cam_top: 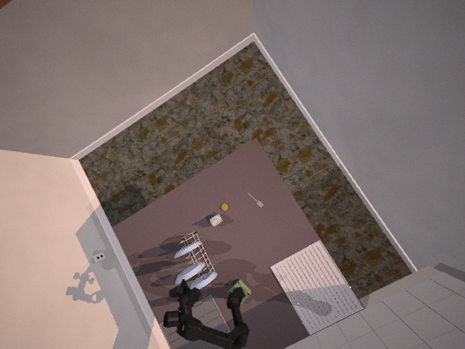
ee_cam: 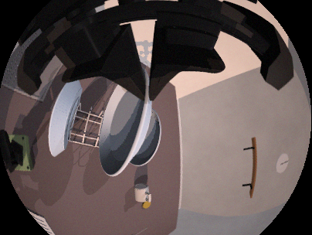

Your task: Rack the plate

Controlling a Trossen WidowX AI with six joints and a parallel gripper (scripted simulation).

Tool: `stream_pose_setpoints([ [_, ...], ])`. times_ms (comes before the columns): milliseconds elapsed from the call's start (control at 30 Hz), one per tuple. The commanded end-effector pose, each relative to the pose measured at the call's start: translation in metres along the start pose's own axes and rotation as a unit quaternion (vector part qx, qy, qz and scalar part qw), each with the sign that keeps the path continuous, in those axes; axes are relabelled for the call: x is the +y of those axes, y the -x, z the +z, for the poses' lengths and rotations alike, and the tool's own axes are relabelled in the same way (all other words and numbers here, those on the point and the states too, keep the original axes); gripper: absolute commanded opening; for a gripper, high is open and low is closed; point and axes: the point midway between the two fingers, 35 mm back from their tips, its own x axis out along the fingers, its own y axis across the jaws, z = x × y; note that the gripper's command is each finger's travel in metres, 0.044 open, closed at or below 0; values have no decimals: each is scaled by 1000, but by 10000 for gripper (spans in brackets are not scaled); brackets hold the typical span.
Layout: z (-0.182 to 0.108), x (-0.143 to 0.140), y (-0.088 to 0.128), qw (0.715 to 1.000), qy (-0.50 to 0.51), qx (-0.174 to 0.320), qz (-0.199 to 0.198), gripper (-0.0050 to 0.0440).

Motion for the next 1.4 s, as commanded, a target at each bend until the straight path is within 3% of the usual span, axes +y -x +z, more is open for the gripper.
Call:
stream_pose_setpoints([
  [0,2,3,3,1000,-8,3,12,0],
  [1367,3,-16,-13,1000,-8,4,12,0],
])
